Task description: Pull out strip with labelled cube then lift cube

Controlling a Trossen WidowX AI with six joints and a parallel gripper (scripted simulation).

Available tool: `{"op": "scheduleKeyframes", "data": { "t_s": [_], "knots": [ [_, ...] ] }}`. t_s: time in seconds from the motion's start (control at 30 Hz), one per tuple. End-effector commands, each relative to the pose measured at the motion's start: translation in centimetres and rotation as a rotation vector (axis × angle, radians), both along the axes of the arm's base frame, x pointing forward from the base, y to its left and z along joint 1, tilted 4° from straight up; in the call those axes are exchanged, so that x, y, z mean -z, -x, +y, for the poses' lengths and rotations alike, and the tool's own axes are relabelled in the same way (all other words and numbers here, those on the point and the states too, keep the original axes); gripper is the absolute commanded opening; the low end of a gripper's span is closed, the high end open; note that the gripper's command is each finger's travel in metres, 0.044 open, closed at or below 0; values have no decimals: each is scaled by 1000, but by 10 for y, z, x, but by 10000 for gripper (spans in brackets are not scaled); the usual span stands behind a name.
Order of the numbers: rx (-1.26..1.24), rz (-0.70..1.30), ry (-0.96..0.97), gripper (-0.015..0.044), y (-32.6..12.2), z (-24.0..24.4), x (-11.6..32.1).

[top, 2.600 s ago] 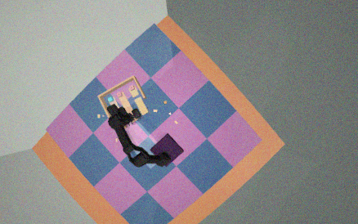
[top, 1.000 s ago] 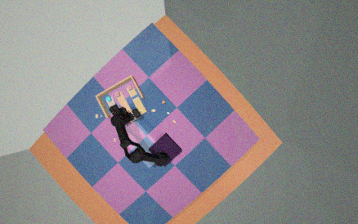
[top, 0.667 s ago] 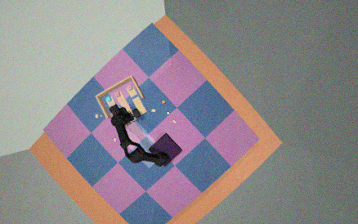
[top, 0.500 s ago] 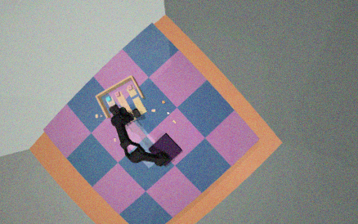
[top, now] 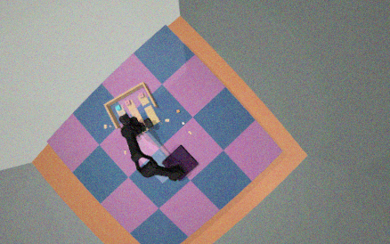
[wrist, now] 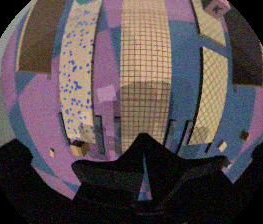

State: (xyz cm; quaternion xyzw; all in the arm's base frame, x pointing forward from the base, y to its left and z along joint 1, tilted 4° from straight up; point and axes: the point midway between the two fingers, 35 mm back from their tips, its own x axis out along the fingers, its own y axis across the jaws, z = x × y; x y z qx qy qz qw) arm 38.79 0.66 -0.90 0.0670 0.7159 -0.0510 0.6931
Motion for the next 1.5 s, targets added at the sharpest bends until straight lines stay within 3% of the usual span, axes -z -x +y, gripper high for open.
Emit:
{"op": "scheduleKeyframes", "data": {
  "t_s": [0.0,0.63,1.47],
  "knots": [
    [3,-1,3,0,0,0,1],
    [3,-1,3,0,0,0,3],
    [3,2,3,0,37,8,3]
  ]
}}
